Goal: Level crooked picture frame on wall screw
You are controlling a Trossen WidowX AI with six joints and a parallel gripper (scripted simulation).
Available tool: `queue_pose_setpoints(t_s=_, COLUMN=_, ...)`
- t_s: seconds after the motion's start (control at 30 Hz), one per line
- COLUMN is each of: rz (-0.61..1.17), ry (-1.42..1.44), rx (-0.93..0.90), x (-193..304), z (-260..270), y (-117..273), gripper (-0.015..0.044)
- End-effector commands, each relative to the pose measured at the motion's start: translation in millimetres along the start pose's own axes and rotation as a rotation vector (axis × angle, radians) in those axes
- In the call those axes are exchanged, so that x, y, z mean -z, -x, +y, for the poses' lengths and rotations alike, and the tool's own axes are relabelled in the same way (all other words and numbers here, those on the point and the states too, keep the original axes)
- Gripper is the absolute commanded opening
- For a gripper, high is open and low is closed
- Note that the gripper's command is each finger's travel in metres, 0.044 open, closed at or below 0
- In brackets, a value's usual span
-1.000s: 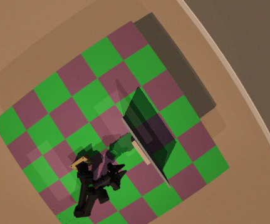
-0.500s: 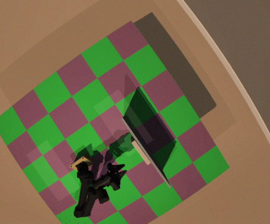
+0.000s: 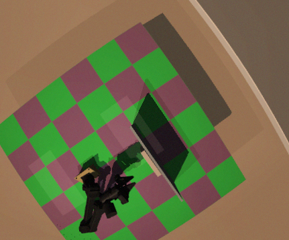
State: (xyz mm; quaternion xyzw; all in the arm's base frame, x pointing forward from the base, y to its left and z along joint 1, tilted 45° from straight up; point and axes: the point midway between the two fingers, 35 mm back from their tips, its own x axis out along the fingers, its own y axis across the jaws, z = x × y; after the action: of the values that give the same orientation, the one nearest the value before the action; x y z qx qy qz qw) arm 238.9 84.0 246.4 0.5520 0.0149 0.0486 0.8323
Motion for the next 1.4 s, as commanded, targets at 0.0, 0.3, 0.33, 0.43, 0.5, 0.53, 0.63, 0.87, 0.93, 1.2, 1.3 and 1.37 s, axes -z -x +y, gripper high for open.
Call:
queue_pose_setpoints(t_s=0.0, rz=-0.002, ry=-0.003, rx=0.002, x=0, z=0, y=0, gripper=0.0260)
queue_pose_setpoints(t_s=0.3, rz=-0.002, ry=-0.003, rx=0.002, x=0, z=0, y=0, gripper=0.0260)
queue_pose_setpoints(t_s=0.33, rz=-0.002, ry=-0.003, rx=0.002, x=0, z=0, y=0, gripper=0.0260)
queue_pose_setpoints(t_s=0.43, rz=-0.002, ry=-0.003, rx=0.002, x=0, z=0, y=0, gripper=0.0260)
queue_pose_setpoints(t_s=0.5, rz=-0.002, ry=-0.003, rx=0.002, x=0, z=0, y=0, gripper=0.0260)
queue_pose_setpoints(t_s=0.53, rz=-0.002, ry=-0.003, rx=0.002, x=0, z=0, y=0, gripper=0.0260)
queue_pose_setpoints(t_s=0.63, rz=-0.002, ry=-0.003, rx=0.002, x=0, z=0, y=0, gripper=0.0260)
queue_pose_setpoints(t_s=0.87, rz=-0.002, ry=-0.003, rx=0.002, x=0, z=0, y=0, gripper=0.0260)
queue_pose_setpoints(t_s=0.93, rz=-0.002, ry=-0.003, rx=0.002, x=0, z=0, y=0, gripper=0.0260)
queue_pose_setpoints(t_s=1.2, rz=-0.002, ry=-0.003, rx=0.002, x=0, z=0, y=0, gripper=0.0260)
queue_pose_setpoints(t_s=1.3, rz=-0.001, ry=0.078, rx=-0.001, x=-3, z=-17, y=1, gripper=0.0260)
queue_pose_setpoints(t_s=1.37, rz=-0.003, ry=0.186, rx=-0.001, x=-7, z=-40, y=3, gripper=0.0260)
